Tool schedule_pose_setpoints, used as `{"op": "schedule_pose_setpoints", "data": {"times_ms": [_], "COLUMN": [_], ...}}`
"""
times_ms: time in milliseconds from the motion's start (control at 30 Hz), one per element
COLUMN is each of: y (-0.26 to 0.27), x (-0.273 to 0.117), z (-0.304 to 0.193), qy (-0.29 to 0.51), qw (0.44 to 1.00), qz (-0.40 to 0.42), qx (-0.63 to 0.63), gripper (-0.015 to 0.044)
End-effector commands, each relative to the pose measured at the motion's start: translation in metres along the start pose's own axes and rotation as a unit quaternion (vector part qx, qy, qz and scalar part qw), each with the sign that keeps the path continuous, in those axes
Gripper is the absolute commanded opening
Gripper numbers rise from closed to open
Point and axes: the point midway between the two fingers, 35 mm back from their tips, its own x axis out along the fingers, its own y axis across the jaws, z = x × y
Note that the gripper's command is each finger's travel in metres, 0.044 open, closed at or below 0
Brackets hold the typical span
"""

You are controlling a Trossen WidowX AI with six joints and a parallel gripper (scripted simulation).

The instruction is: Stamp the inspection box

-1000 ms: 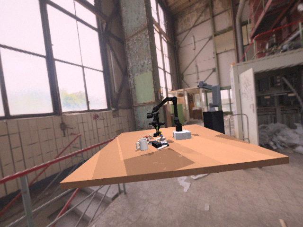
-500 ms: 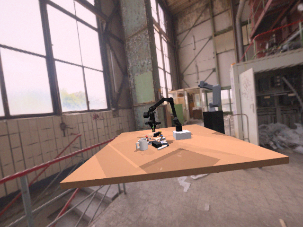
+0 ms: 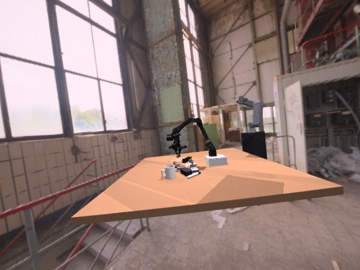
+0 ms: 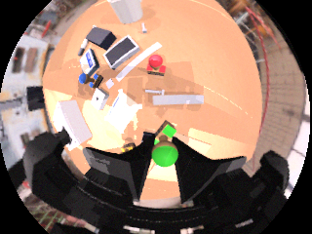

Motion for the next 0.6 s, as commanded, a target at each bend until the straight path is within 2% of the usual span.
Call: {"op": "schedule_pose_setpoints", "data": {"times_ms": [0, 567], "y": [-0.004, -0.005], "x": [0.002, 0.030], "z": [-0.001, 0.000], "qy": [0.000, 0.000], "qw": [1.000, 1.000], "qz": [0.002, 0.002], "qx": [-0.002, -0.002], "gripper": [0.0000, 0.0000]}}
